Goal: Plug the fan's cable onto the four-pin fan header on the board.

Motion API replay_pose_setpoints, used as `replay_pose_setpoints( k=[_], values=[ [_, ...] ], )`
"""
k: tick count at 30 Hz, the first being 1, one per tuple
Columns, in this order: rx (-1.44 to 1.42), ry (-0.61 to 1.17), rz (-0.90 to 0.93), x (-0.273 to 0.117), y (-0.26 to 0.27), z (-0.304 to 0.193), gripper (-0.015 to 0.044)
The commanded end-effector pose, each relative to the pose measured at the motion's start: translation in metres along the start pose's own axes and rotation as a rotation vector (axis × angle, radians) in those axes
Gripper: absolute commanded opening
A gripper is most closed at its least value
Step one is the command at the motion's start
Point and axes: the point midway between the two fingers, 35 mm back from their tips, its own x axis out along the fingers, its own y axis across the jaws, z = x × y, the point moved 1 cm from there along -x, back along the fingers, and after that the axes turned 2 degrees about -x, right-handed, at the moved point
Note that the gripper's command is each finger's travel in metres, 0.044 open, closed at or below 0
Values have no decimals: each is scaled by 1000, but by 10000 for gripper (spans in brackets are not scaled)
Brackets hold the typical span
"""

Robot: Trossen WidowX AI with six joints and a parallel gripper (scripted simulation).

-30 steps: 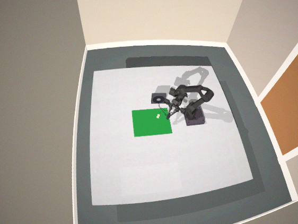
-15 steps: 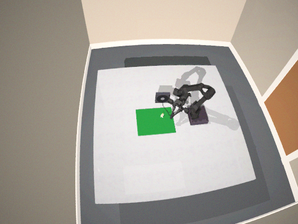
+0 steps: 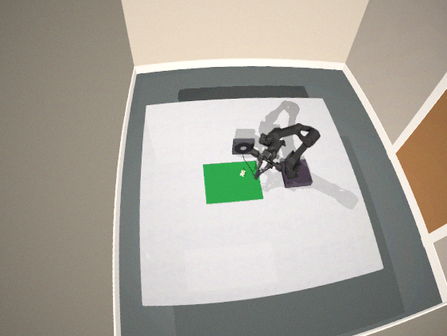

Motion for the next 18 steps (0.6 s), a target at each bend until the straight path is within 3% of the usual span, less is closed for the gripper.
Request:
replay_pose_setpoints(
  k=[1,18],
  values=[
    [3,0,3,2,1,-4,0],
    [4,0,3,7,2,-17,0]
  ],
)
